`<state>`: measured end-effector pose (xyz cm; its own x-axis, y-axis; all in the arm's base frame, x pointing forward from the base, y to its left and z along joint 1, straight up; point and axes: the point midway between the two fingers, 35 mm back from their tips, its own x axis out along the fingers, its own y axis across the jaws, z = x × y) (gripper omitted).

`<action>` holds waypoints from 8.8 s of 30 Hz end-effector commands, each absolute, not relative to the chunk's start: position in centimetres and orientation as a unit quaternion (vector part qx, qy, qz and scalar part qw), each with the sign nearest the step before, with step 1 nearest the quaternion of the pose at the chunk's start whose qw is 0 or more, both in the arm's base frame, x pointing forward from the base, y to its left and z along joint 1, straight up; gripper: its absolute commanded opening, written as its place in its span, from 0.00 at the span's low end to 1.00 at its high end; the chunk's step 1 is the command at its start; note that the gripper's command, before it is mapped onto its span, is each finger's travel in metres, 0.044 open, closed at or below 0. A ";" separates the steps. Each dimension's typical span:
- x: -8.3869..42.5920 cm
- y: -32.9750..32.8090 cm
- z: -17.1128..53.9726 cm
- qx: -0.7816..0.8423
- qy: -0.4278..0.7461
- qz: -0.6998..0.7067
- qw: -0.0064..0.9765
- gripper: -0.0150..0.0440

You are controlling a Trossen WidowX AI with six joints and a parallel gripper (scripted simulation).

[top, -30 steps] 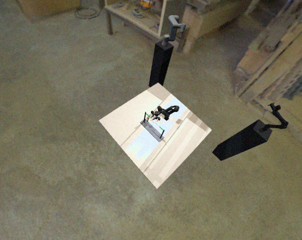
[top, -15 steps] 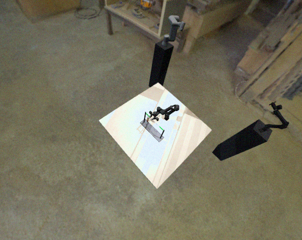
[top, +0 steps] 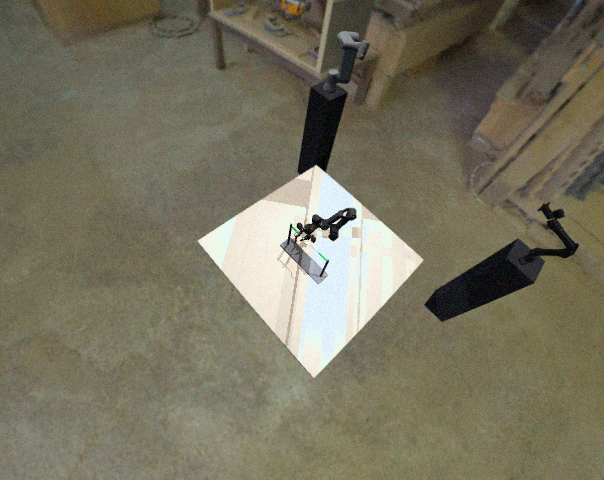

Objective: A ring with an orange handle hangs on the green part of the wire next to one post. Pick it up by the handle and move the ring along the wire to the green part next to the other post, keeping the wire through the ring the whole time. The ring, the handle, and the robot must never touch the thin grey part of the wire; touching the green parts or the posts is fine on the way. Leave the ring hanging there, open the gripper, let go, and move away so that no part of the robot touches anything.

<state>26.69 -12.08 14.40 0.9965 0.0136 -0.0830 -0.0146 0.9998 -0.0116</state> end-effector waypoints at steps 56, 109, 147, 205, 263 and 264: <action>32.8 -11.8 13.9 -0.007 0.038 0.008 0.999 0.44; 32.8 -10.9 15.7 -0.006 0.038 0.006 0.999 0.00; 32.8 -7.1 15.7 -0.001 0.037 -0.040 0.999 0.00; 34.5 -3.4 15.7 -0.054 0.050 0.020 0.997 0.00; 31.5 4.1 15.4 0.045 0.075 0.051 0.995 0.00; 31.5 4.2 15.5 0.047 0.075 0.046 0.995 0.00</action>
